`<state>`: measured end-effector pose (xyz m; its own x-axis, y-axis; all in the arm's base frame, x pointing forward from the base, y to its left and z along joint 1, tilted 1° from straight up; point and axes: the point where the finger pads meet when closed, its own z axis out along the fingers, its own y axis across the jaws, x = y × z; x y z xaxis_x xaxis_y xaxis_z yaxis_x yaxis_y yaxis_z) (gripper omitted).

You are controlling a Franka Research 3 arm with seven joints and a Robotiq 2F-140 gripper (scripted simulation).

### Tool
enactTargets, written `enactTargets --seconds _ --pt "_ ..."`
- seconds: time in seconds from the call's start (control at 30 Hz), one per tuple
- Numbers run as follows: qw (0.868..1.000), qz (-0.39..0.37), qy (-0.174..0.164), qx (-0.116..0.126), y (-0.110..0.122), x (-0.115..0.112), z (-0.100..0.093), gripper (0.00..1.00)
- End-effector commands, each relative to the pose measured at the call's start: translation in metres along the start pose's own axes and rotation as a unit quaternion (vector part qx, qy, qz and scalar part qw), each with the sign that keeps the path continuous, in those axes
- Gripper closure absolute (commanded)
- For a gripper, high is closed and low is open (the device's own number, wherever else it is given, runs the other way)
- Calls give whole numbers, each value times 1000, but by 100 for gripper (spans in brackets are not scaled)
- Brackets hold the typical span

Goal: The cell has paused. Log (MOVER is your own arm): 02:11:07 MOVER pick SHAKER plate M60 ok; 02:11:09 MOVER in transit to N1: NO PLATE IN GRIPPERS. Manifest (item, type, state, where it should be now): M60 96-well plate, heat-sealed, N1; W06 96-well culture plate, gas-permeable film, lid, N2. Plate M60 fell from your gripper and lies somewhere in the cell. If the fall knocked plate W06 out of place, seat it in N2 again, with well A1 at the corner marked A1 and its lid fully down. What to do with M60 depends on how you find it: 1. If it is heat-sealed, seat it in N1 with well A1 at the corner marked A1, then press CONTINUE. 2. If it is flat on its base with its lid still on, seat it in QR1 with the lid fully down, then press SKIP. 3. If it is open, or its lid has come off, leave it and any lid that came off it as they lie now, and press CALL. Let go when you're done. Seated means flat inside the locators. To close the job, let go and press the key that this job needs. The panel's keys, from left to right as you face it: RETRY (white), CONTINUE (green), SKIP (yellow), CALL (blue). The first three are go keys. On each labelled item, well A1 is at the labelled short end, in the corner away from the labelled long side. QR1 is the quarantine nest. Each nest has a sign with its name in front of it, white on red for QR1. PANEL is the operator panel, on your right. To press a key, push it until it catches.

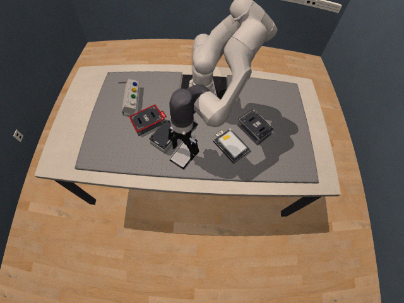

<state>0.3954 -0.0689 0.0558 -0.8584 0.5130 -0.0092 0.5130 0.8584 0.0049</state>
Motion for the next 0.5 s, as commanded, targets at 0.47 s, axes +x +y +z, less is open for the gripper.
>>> enactTargets --seconds 0.47 --pt "1000 -1 0 -1 0 0 6 30"
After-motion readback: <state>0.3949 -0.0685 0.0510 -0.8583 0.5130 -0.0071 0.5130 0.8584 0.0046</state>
